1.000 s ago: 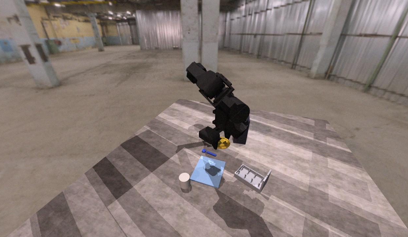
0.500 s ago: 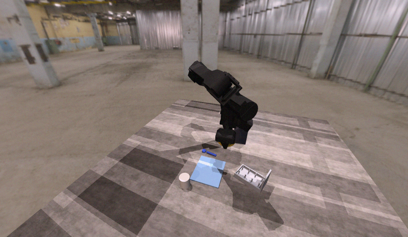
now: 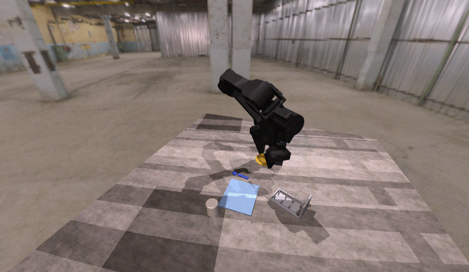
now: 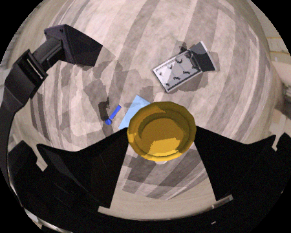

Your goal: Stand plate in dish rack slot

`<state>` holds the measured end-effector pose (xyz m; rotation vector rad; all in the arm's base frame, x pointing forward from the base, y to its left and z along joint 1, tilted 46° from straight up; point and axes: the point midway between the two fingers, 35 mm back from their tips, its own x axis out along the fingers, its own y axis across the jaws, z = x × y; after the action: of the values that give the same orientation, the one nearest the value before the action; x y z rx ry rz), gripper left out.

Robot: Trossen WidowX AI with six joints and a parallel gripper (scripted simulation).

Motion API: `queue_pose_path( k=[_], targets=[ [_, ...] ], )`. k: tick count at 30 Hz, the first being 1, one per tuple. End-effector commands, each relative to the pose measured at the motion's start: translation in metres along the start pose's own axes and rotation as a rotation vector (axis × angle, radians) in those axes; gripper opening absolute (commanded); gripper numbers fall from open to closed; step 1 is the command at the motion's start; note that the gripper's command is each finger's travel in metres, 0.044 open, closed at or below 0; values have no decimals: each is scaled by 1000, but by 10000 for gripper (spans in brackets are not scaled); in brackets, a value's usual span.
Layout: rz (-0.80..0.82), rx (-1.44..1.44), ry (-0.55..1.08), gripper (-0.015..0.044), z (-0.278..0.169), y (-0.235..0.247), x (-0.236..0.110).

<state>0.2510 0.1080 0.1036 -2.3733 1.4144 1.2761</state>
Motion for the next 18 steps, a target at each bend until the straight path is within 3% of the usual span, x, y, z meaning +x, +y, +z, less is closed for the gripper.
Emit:
queue_pose_path(
  k=[1, 13, 18],
  targets=[
    [2, -128, -2, 0, 6, 4, 1],
    [5, -534, 2, 0, 23, 12, 3],
    [6, -557, 2, 0, 24, 12, 3]
  ],
)
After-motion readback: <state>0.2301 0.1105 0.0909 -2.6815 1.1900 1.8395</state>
